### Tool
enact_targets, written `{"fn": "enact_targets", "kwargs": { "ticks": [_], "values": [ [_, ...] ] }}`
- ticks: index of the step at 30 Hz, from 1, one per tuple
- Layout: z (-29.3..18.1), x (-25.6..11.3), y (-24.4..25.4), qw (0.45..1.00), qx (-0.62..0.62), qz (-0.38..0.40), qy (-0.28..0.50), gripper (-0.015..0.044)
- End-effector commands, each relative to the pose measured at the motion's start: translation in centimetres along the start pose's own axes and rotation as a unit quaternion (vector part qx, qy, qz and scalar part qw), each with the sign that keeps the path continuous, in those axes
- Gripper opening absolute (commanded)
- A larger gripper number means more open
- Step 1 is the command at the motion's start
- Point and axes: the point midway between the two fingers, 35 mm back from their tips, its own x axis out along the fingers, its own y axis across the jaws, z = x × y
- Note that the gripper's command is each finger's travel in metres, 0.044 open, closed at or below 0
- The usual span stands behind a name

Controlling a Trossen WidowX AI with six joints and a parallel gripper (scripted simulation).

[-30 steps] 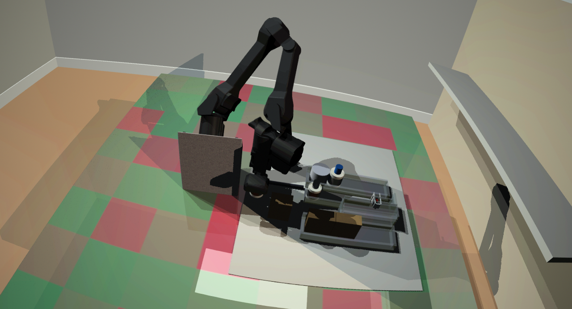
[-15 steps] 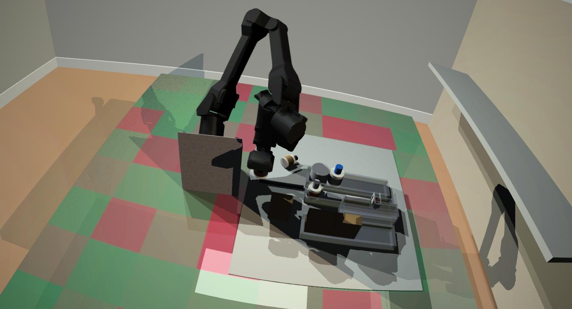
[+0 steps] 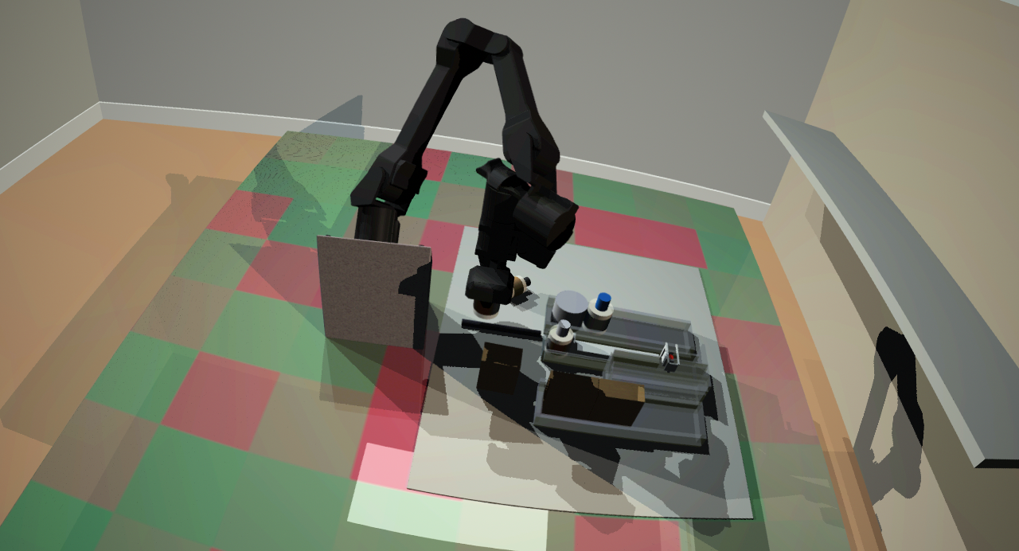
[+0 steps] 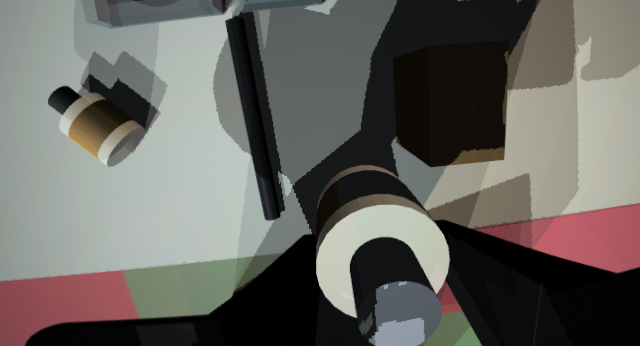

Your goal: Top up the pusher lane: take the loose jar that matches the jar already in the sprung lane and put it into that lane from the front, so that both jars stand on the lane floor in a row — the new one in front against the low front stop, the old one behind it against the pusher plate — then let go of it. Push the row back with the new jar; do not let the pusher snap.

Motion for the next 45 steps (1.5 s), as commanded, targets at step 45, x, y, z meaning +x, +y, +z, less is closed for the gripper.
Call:
{"fn": "enact_targets", "kwargs": {
  "ticks": [45],
  "values": [
    [9.1, 6.9, 3.4, 1.000, 0.013, 0.014, 0.001, 0.0000]
  ]
}}
